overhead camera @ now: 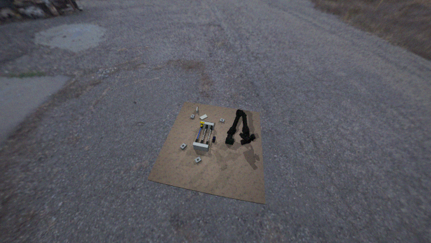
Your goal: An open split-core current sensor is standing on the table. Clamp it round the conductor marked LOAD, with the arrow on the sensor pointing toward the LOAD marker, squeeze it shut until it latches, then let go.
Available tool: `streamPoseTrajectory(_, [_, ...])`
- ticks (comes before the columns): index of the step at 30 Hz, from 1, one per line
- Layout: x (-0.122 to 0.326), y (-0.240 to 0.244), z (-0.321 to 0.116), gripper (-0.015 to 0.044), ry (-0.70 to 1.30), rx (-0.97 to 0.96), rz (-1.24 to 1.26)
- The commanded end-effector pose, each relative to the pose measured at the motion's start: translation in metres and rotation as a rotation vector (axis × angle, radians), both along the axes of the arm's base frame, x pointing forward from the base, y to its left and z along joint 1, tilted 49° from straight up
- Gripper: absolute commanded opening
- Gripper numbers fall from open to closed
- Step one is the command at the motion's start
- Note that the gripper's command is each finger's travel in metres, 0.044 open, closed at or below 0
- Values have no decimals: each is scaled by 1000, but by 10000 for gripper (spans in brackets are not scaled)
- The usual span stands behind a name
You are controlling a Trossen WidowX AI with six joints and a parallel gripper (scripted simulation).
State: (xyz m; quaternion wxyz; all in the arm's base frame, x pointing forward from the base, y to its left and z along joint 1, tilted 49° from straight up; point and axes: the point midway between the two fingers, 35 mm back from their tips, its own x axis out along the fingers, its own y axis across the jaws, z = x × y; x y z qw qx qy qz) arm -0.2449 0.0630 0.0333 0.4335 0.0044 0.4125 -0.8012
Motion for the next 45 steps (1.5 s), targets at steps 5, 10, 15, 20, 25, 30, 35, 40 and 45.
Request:
streamPoseTrajectory(5, [9,40,3,428,-73,20,-179])
streamPoseTrajectory(10, [34,97,8,440,-173,32,-461])
streamPoseTrajectory(15, [72,151,14,440,-271,28,-774])
streamPoseTrajectory(20, [124,199,24,440,-346,1,-1115])
streamPoseTrajectory(25, [188,234,40,440,-387,-48,-1479])
streamPoseTrajectory(30, [262,252,60,440,-384,-113,-1859])
streamPoseTrajectory(35, [339,251,85,440,-319,-188,-2247])
streamPoseTrajectory(40, [414,228,116,440,-178,-259,-2632])
streamPoseTrajectory(45, [481,185,151,440,63,-309,-2997])
